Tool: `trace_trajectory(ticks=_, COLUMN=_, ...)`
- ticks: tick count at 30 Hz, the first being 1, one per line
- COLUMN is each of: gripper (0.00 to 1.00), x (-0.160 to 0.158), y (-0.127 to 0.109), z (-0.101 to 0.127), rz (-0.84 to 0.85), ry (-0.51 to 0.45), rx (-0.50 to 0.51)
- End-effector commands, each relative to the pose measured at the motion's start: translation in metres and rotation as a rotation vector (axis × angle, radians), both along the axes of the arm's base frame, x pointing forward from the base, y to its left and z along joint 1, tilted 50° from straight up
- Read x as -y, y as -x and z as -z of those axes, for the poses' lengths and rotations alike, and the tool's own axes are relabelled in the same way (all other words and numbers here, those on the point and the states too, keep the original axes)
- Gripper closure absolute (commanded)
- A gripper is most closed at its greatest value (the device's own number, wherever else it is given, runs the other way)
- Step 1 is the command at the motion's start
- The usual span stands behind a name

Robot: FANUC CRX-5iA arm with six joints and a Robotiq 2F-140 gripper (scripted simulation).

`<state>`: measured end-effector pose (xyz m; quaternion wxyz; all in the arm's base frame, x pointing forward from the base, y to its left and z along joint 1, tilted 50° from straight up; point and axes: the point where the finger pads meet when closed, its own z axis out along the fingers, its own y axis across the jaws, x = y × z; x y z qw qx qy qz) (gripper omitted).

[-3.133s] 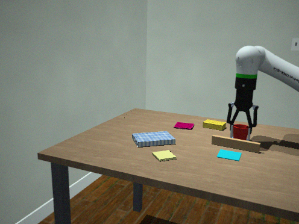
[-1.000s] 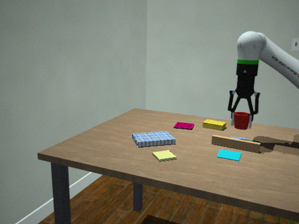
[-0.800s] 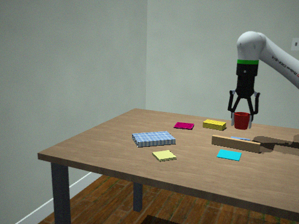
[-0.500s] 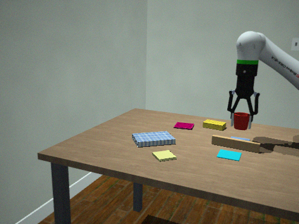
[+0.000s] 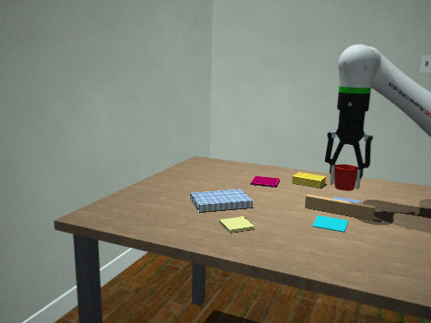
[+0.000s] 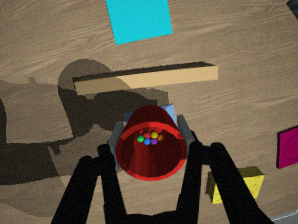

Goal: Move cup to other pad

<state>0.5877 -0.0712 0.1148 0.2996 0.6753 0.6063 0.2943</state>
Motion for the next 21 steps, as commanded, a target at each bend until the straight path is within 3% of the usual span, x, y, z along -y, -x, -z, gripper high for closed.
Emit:
trace_trajectory(ticks=1, gripper=0.51, x=-0.021, y=-0.002, z=-0.001, rz=0.001, ry=0.001, rx=0.0)
trace_trajectory(ticks=21, gripper=0.51, x=-0.101, y=-0.01, z=-0.004, rz=0.001, ry=0.001, rx=0.0)
